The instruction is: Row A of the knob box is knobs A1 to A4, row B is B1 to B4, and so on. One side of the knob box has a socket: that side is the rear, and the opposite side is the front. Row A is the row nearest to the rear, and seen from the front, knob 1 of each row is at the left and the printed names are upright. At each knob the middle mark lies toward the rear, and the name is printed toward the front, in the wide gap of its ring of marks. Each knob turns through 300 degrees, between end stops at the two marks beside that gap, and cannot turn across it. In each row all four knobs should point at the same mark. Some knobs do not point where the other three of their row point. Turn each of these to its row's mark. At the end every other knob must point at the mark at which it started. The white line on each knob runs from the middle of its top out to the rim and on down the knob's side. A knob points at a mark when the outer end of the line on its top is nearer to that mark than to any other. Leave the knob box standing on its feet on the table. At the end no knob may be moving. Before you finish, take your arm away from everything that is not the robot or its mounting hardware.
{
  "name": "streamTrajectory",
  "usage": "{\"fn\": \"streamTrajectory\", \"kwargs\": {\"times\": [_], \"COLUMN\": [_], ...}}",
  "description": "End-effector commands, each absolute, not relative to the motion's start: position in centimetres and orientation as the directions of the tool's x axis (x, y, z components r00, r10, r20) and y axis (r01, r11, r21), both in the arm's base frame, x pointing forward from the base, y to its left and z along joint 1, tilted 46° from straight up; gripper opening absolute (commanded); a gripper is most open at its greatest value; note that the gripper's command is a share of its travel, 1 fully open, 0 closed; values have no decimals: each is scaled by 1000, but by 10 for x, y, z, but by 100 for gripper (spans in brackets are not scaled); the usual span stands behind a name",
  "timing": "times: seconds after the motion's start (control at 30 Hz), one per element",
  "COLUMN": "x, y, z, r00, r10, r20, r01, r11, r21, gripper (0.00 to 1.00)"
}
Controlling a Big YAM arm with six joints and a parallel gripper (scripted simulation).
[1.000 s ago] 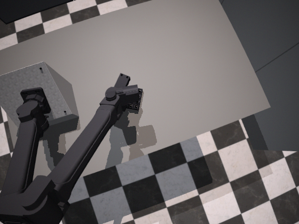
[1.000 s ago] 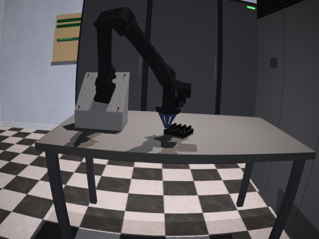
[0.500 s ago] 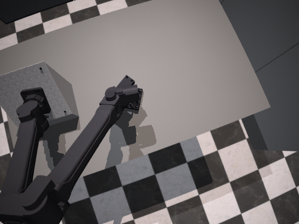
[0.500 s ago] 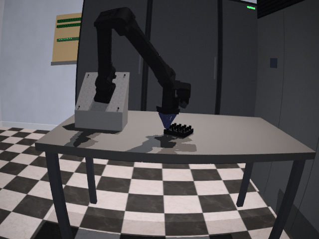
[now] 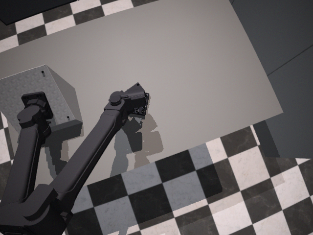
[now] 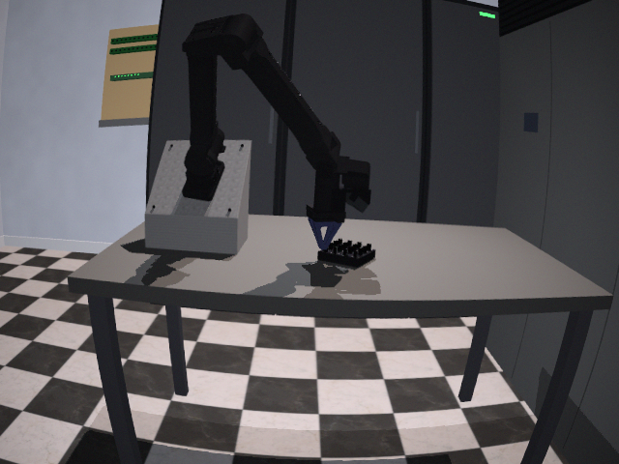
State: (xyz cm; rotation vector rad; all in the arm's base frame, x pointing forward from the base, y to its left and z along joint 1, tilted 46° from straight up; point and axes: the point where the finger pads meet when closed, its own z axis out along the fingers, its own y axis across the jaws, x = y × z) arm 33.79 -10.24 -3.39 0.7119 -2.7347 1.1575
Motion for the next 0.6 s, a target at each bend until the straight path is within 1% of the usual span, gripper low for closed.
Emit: {"fn": "streamTrajectory", "kwargs": {"times": [0.0, 0.07, 0.57], "x": [351, 351, 352], "y": [-106, -106, -106], "z": [-28, -28, -28], "r00": [-946, -946, -993], "r10": [-294, -294, -97], "r20": [135, 135, -73], "r01": [-301, -301, -17], "r11": [644, 644, 703], "r21": [-703, -703, -711], "gripper": [8, 8, 8]}}
